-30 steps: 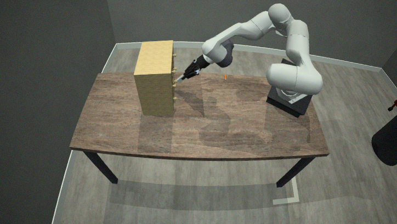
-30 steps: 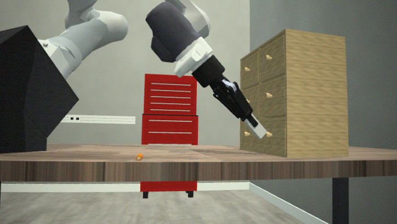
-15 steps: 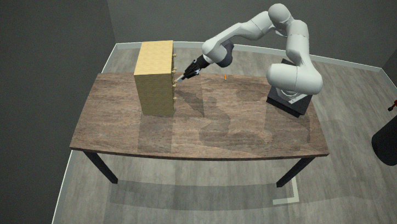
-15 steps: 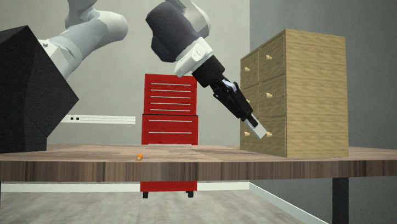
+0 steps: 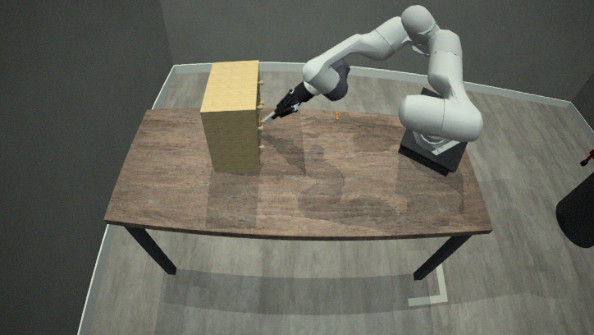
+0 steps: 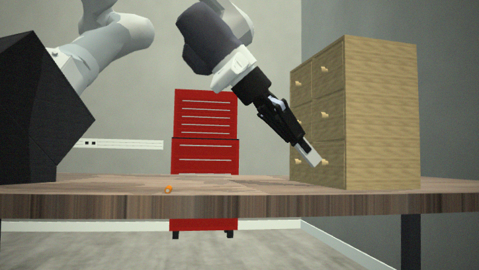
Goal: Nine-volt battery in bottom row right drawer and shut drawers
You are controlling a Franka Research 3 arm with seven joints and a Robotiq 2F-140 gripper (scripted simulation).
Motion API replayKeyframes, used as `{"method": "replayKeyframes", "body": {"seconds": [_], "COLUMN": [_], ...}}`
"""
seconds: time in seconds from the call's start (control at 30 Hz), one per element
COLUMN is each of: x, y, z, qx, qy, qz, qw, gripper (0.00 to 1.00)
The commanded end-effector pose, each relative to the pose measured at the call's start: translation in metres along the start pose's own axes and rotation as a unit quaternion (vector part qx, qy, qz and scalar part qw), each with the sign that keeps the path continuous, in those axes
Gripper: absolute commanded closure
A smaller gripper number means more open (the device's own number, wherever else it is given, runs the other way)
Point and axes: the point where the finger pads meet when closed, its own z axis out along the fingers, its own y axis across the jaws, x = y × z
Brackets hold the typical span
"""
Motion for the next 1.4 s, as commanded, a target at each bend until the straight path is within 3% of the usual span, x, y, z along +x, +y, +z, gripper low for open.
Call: {"method": "replayKeyframes", "body": {"seconds": [0.0, 1.03, 1.37], "x": [-0.001, 0.0, 0.03], "y": [0.001, 0.001, 0.002], "z": [0.001, 0.0, -0.029], "qx": [0.0, 0.0, 0.005], "qy": [-0.001, -0.001, 0.003], "qz": [0.001, 0.003, 0.013], "qw": [1.0, 1.0, 1.0], "gripper": [0.9, 0.9, 0.9]}}
